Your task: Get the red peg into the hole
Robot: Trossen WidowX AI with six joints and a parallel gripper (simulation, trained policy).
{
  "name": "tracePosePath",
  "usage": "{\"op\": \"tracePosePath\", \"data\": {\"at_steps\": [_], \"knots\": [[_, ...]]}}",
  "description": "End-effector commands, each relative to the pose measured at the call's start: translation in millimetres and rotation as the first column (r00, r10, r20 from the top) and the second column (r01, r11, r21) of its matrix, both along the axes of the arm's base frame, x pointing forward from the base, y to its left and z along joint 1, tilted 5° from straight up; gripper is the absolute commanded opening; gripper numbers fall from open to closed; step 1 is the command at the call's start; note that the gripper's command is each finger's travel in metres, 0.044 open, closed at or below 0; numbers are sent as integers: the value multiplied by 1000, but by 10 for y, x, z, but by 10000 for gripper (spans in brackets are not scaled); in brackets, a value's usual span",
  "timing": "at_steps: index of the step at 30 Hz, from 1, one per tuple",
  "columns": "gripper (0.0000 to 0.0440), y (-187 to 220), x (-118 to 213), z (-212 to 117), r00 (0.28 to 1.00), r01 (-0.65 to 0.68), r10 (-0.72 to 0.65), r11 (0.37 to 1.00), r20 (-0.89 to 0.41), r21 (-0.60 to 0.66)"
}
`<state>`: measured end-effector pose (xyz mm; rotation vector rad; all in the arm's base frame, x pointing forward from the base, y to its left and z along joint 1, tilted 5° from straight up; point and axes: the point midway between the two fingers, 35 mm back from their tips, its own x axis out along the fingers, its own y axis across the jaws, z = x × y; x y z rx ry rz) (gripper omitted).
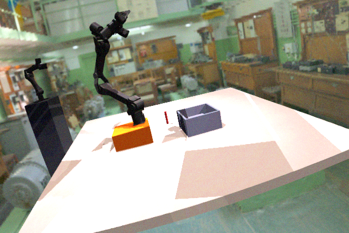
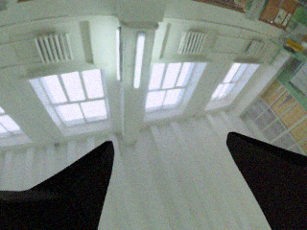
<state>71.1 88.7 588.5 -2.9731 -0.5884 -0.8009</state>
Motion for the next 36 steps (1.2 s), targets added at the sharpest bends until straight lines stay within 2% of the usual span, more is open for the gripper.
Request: {"op": "tracePosePath", "data": {"at_steps": [1,4,9,18,27,36], "knots": [[414,-34,32,-13,1000,-3,4,1000,-16,31],[440,-129,126,-56,998,-15,23,993,-65,121],[440,-286,285,-144,988,-22,63,963,-142,270],[440,-558,570,-351,955,6,150,853,-256,522],[440,-804,831,-615,910,83,248,678,-333,730],[440,-1019,1062,-932,861,195,346,452,-373,870]]}}
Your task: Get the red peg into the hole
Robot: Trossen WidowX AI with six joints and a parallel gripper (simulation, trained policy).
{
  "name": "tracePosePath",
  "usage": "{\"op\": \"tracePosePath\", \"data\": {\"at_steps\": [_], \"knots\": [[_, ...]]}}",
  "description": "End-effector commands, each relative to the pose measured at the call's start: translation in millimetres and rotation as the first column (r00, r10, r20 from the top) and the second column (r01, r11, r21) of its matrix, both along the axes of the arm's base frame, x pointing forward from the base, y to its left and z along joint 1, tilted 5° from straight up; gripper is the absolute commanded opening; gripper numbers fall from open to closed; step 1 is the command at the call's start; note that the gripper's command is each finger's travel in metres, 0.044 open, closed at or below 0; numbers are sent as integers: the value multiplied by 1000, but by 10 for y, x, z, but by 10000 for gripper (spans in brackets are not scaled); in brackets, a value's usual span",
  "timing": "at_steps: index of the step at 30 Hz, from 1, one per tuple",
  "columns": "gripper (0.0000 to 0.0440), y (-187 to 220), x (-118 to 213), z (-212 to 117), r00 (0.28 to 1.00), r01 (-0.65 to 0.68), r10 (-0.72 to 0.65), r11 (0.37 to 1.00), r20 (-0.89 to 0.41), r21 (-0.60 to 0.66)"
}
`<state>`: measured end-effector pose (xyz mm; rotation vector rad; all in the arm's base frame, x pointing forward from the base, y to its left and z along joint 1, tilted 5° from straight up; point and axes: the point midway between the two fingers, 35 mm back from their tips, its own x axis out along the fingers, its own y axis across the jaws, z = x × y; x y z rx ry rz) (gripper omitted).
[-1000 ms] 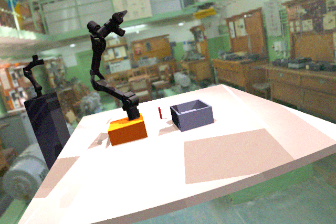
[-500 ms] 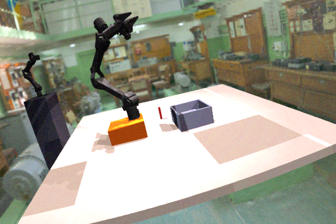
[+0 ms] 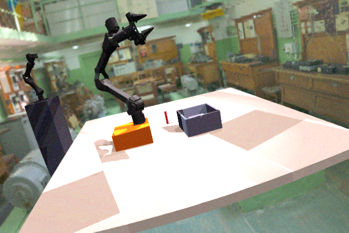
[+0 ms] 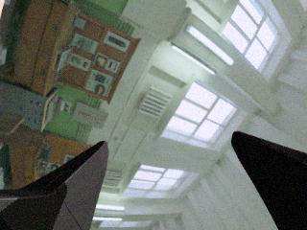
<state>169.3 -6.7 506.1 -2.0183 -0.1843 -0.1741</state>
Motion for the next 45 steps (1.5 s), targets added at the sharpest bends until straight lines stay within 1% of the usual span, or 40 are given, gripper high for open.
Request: {"op": "tracePosePath", "data": {"at_steps": [1,5,10,15,20,27,33,39,45], "knots": [[440,-87,103,-145,998,7,-1,995,-57,104],[440,-167,192,-302,993,24,2,974,-118,225],[440,-255,291,-510,981,62,11,927,-193,369],[440,-328,376,-727,964,115,25,859,-265,500],[440,-385,447,-952,941,182,44,770,-335,612],[440,-437,521,-1277,901,293,77,617,-427,730],[440,-455,560,-1558,859,399,111,467,-499,789],[440,-447,578,-1840,811,507,147,305,-566,806],[440,-413,576,-2116,756,612,186,138,-628,778]]}}
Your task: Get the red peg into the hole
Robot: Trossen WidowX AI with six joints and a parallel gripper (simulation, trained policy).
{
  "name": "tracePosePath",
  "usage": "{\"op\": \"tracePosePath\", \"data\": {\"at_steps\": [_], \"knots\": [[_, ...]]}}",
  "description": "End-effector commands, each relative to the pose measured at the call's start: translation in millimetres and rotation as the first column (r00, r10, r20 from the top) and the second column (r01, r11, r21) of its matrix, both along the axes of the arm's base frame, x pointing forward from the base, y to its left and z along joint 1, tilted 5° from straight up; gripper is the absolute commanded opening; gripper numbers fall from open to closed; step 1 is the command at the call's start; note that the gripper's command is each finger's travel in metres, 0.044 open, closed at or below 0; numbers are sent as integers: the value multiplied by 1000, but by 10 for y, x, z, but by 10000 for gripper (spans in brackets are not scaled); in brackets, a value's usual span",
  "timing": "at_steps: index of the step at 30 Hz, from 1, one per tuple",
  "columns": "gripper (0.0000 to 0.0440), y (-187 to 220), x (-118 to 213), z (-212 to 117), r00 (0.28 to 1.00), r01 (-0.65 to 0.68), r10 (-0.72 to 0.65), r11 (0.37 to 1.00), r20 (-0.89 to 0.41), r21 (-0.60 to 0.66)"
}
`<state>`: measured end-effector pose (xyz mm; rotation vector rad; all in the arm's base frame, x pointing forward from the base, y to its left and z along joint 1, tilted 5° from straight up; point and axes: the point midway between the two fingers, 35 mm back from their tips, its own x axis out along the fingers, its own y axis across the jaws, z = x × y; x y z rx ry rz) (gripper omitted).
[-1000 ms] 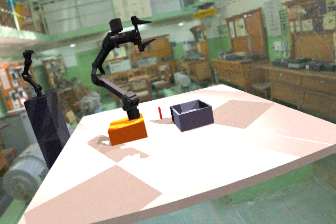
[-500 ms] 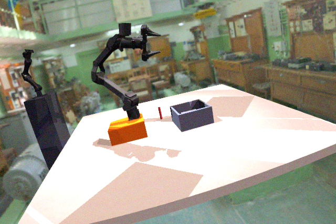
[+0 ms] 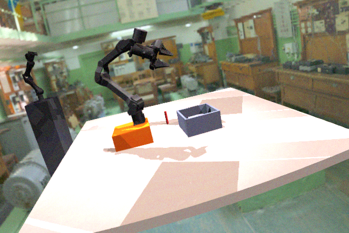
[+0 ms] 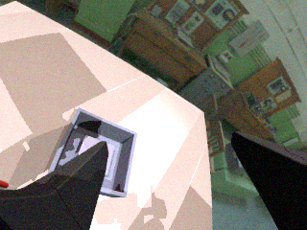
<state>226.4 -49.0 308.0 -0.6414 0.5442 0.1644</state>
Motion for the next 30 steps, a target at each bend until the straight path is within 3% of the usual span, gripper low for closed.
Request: {"op": "tracePosePath", "data": {"at_steps": [1,16,30], "knots": [[440,18,3,-181,997,42,-36,996,-73,82],[440,213,-99,-815,893,333,-178,879,-412,342],[440,495,-291,-1302,633,670,-295,672,-716,315]]}}
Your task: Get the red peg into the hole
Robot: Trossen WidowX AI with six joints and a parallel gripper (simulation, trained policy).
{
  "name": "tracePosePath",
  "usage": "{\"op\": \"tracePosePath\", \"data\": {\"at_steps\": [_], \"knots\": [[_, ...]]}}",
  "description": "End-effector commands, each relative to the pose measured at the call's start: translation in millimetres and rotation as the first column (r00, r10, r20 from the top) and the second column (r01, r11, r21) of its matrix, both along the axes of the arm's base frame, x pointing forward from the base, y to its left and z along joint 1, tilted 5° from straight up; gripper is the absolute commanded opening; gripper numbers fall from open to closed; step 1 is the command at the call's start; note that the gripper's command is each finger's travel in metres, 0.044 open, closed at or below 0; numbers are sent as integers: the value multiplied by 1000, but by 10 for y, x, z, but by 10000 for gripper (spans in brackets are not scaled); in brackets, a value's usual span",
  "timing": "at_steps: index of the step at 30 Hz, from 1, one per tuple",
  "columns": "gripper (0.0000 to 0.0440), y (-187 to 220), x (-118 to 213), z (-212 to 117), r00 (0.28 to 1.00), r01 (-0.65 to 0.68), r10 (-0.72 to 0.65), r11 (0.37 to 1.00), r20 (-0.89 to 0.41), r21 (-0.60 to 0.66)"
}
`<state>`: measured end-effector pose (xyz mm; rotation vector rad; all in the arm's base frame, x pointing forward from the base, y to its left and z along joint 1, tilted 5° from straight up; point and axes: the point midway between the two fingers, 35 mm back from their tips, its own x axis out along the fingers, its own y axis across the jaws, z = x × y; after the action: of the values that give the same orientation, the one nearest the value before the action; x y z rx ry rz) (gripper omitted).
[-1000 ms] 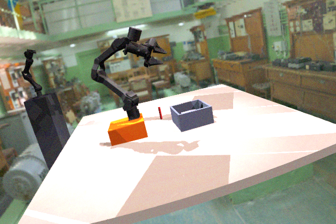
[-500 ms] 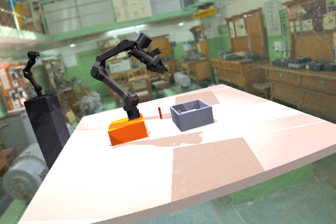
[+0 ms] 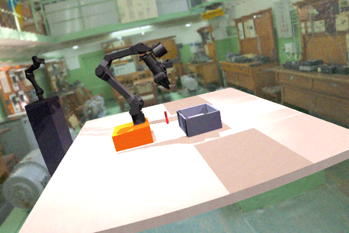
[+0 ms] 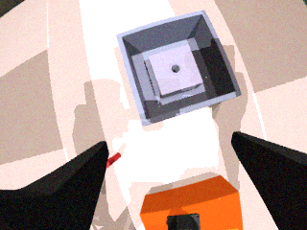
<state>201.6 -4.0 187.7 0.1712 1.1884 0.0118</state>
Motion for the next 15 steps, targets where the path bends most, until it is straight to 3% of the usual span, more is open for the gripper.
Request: {"op": "tracePosePath", "data": {"at_steps": [1,15], "knots": [[440,68,-59,-130,994,67,-66,998,-90,17],[440,431,-285,-524,850,377,-384,922,-361,-92]]}}
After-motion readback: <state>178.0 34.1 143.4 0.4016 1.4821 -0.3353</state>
